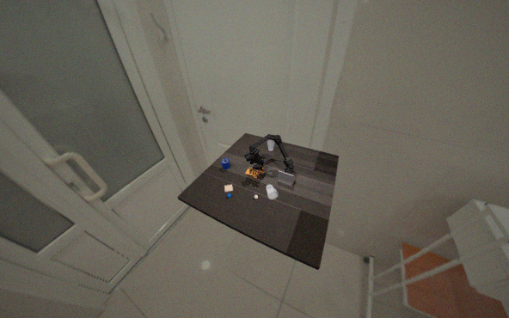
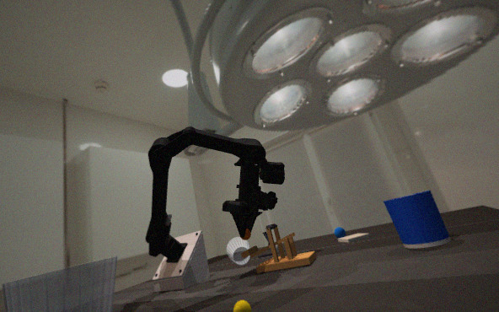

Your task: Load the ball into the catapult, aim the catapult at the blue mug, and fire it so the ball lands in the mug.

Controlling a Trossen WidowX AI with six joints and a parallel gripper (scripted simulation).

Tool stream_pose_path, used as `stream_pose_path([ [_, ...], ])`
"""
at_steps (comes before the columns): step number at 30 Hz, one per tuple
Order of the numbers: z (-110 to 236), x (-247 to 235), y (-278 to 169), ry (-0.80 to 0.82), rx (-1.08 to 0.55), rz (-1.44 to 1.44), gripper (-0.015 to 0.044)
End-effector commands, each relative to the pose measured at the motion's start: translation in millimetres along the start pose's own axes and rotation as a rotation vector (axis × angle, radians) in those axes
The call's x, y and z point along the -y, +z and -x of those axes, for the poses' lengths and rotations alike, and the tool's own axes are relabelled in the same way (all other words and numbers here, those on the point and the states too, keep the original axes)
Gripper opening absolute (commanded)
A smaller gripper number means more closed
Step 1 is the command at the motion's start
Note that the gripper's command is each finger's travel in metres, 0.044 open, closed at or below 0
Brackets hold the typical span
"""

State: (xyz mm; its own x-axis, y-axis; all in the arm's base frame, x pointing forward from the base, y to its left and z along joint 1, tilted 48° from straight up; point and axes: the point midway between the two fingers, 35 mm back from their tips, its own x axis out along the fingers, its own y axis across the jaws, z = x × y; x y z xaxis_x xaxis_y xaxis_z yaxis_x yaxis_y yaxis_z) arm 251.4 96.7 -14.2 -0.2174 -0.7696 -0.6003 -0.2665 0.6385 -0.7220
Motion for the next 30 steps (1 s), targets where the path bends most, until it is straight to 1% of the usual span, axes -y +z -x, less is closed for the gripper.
stream_pose_path([
  [1, -11.2, 1.5, 3.3, -0.004, -0.005, -0.009, 0.0],
  [16, -26.3, 2.2, 8.0, -0.004, -0.005, -0.01, 0.0],
  [17, -20.5, 1.4, 6.9, 0.0, -0.003, -0.014, 0.0],
  [22, -20.5, 1.4, 6.9, 0.0, -0.003, -0.014, 0.0],
  [30, -20.5, 1.4, 6.9, 0.0, -0.003, -0.014, 0.021],
])
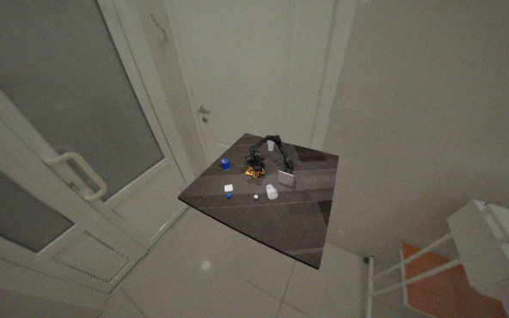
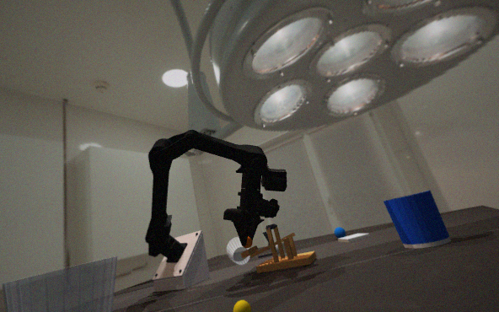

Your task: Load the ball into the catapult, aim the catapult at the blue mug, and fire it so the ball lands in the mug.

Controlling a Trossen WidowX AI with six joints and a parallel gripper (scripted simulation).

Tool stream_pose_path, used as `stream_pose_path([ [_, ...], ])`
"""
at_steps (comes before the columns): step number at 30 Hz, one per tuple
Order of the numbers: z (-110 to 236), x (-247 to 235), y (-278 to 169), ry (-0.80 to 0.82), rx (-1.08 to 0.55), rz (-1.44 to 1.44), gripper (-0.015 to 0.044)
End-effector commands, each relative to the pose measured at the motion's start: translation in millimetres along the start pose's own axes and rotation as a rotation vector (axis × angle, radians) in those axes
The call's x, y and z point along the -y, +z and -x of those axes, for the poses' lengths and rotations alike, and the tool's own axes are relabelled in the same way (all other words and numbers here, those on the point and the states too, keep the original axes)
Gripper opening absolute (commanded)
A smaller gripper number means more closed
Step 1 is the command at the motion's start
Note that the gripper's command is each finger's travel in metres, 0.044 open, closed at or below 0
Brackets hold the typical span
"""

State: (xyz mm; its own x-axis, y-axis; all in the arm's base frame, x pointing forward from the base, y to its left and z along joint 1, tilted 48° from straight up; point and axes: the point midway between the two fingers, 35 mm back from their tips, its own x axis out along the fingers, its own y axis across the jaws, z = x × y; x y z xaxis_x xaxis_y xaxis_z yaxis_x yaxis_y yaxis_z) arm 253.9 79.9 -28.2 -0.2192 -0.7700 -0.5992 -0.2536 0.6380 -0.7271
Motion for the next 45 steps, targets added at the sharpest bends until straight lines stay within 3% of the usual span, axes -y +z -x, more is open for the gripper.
stream_pose_path([
  [1, 0.3, 0.2, -0.2, 0.0, -0.001, -0.001, 0.0236],
  [3, 12.1, 0.0, -2.9, 0.011, 0.016, -0.002, 0.0289],
  [9, 100.2, 1.2, -41.8, 0.103, 0.143, 0.004, 0.044],
  [11, 103.3, 1.4, -43.9, 0.107, 0.148, 0.005, 0.044],
  [12, 82.3, -1.7, -28.0, 0.08, 0.129, 0.008, 0.044],
  [14, 88.3, -5.8, -15.8, 0.096, 0.17, 0.013, 0.044],
  [30, 184.2, -26.3, 126.4, 0.18, 0.69, 0.009, 0.044],
  [41, 265.6, 0.4, 204.1, 0.109, 1.025, -0.098, 0.044],
  [45, 271.3, 15.2, 211.0, 0.092, 1.049, 0.02, 0.044],
])
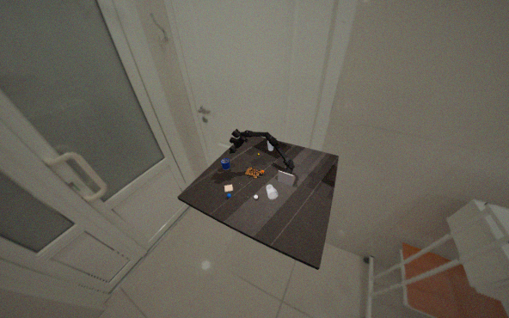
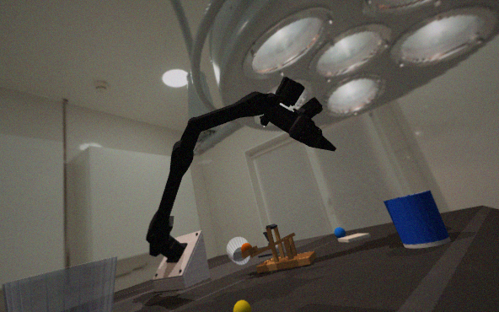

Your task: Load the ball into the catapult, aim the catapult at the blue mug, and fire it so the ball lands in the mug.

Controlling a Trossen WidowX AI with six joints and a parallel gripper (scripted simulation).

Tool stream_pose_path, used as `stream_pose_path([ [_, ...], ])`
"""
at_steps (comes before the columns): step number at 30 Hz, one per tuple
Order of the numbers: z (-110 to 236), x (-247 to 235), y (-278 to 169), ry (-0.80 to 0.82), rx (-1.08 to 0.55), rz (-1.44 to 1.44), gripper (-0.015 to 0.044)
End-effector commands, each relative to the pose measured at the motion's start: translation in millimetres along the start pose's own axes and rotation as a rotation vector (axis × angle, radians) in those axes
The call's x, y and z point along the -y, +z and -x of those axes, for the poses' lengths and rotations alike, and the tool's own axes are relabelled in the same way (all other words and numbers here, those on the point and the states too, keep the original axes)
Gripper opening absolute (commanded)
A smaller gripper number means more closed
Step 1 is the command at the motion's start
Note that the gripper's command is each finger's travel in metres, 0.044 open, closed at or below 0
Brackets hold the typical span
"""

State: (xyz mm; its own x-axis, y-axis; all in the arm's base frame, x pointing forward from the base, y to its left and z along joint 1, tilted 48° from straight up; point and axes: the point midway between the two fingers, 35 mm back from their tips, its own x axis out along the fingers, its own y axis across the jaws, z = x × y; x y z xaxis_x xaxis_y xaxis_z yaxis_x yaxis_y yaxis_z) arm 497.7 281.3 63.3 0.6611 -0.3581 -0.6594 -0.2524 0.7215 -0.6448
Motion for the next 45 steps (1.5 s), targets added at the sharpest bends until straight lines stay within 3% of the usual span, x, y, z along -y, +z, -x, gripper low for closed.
stream_pose_path([
  [1, -6.3, 18.8, 17.8, 0.014, 0.042, 0.088, 0.044],
  [7, -7.2, 41.6, 31.9, 0.062, 0.089, 0.25, 0.044],
  [29, -7.2, 42.3, 32.4, 0.064, 0.09, 0.255, 0.044],
  [45, -7.2, 42.3, 32.4, 0.064, 0.09, 0.255, 0.002],
])
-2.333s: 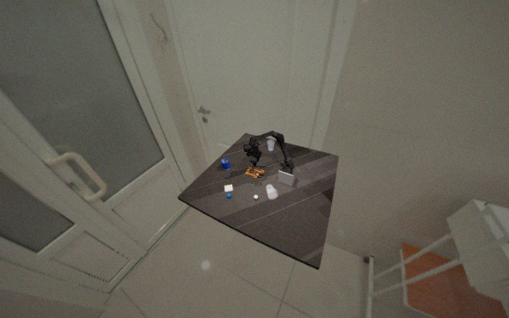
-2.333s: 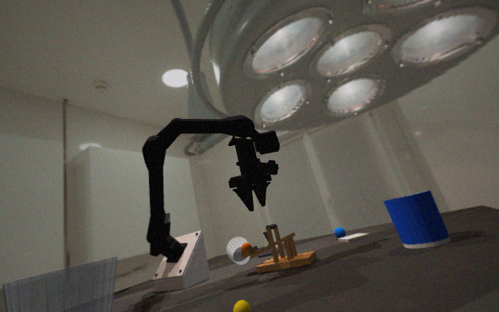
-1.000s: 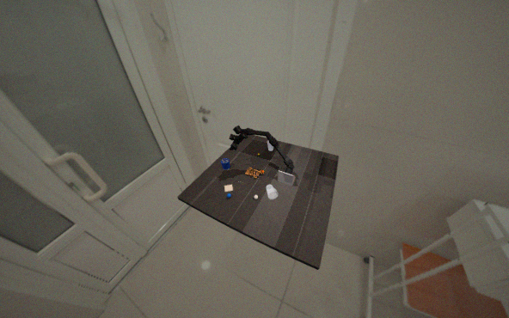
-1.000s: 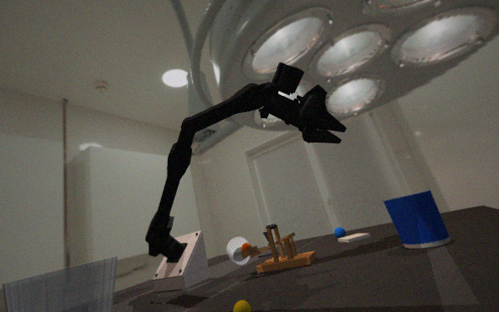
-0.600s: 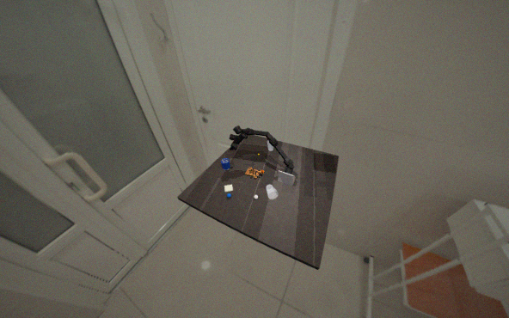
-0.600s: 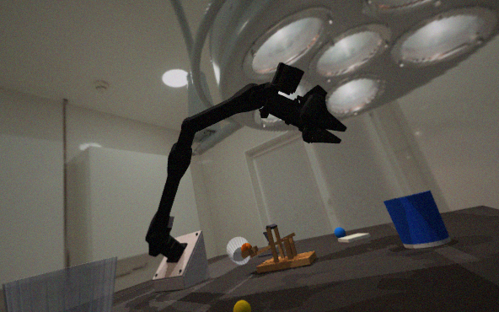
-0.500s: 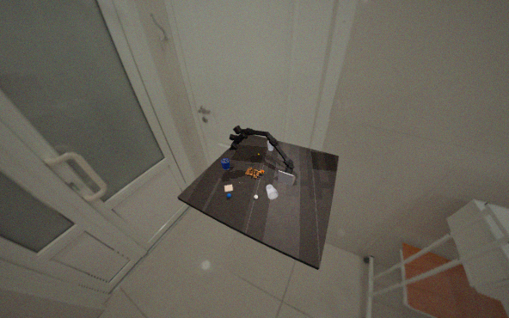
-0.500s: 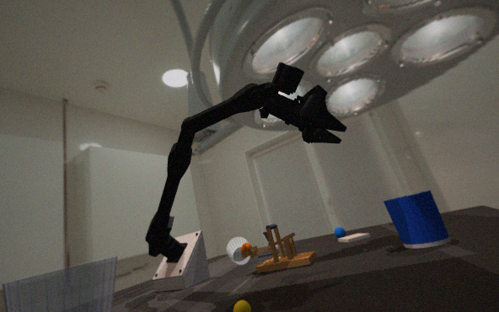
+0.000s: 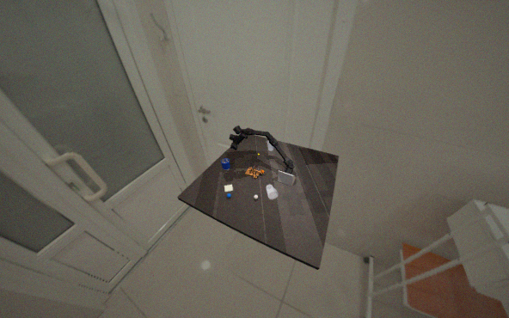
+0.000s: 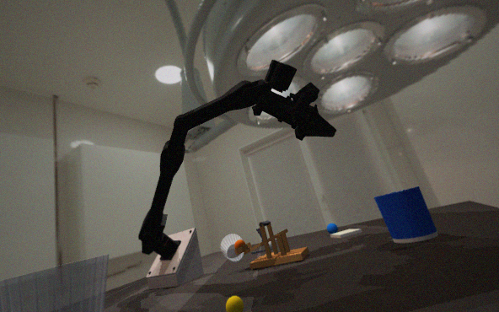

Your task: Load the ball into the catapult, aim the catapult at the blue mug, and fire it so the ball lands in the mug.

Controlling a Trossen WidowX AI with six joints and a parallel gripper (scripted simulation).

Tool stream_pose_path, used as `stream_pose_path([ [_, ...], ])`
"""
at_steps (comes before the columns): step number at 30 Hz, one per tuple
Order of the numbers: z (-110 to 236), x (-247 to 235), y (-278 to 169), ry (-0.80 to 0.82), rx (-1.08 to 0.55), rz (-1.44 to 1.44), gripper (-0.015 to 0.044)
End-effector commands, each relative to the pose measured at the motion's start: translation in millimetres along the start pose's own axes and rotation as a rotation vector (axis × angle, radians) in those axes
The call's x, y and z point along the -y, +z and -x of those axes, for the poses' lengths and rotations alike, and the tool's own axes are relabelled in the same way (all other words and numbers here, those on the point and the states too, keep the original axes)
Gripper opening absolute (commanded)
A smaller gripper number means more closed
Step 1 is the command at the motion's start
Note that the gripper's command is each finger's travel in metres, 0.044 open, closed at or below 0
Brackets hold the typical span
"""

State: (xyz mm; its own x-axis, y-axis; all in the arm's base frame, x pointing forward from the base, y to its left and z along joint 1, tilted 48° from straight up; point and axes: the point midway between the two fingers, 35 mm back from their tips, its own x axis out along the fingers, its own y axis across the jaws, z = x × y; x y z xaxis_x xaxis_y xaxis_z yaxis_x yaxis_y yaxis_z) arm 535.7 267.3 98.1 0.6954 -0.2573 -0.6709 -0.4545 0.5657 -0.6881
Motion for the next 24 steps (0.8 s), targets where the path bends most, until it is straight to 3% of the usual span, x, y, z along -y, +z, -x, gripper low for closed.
stream_pose_path([
  [1, -0.1, 0.3, 0.3, 0.002, 0.002, 0.003, 0.0],
  [14, -0.3, -2.1, -0.9, 0.004, -0.003, 0.011, 0.0],
  [24, -2.3, -61.0, -37.2, 0.051, -0.137, 0.227, 0.0],
])
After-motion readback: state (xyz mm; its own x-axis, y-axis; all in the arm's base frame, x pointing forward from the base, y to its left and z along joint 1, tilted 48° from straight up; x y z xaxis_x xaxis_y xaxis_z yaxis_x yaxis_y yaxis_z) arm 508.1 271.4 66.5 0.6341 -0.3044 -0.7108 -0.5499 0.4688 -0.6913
